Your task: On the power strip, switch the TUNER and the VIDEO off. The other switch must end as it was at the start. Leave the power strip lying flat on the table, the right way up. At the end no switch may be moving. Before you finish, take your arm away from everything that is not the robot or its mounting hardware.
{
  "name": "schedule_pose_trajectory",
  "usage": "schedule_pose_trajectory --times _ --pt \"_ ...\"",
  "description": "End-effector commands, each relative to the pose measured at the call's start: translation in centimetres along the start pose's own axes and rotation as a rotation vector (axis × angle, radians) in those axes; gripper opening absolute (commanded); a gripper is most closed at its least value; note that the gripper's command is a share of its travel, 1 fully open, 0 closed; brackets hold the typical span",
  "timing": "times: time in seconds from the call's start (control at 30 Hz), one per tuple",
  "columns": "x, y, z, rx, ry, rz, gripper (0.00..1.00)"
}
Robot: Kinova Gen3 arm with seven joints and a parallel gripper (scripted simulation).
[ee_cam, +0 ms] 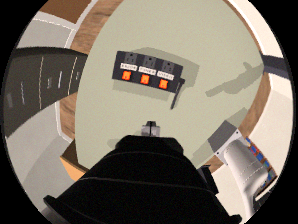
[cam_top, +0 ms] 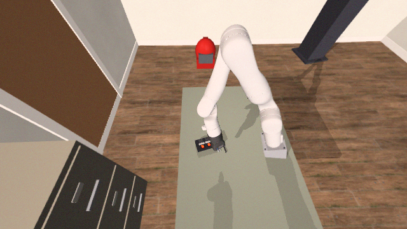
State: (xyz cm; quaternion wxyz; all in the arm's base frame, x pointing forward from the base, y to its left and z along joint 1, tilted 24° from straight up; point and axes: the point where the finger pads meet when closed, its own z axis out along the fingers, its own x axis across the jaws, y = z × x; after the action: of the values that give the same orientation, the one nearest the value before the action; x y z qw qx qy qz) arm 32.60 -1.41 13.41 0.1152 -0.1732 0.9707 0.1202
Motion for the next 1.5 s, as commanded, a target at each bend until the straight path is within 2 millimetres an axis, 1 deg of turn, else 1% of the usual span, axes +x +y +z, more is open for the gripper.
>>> schedule_pose_trajectory --times 0.0,0.9,1.47 --pt "-0.04 0.01 -0.03 0.001 -0.006 0.003 0.0" --pt "-0.04 0.01 -0.02 0.001 -0.006 0.003 0.0" --pt "-0.39 -0.32 0.86 0.0 -0.009 0.0 0.0"
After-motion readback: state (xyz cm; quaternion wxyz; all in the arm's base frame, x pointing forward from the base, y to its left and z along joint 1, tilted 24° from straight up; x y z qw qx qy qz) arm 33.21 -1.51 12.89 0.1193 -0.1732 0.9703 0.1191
